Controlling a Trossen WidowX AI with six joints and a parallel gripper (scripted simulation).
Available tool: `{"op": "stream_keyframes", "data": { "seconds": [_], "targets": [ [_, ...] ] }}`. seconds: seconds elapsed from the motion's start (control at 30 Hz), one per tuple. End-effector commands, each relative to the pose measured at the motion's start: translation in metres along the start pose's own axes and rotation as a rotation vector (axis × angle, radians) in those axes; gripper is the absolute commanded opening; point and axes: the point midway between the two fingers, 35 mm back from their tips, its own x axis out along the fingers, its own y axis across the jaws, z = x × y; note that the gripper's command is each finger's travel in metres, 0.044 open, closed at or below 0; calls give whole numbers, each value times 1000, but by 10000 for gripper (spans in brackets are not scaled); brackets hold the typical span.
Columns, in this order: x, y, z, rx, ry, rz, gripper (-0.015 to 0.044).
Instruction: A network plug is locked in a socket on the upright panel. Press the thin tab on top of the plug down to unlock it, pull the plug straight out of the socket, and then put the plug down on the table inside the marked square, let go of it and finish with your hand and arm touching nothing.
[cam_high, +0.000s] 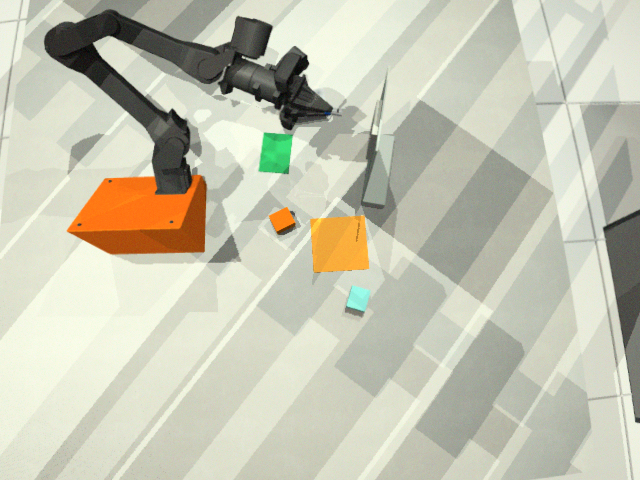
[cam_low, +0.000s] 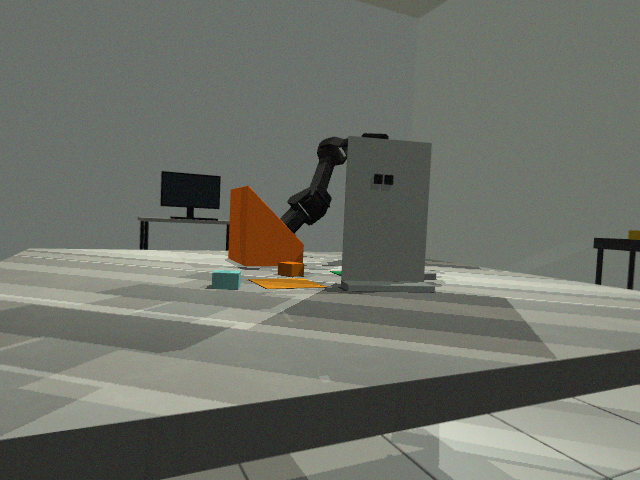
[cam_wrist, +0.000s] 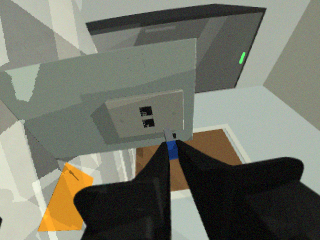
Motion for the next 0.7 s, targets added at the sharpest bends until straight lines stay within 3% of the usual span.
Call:
{"op": "stream_keyframes", "data": {
  "seconds": [0.0, 0.33, 0.67],
  "targets": [
    [-4, -11, -1, -2, -4, 1, 0],
    [-13, -30, -6, -4, -4, -1, 0],
    [7, -17, -11, -78, 21, 91, 0]
  ]
}}
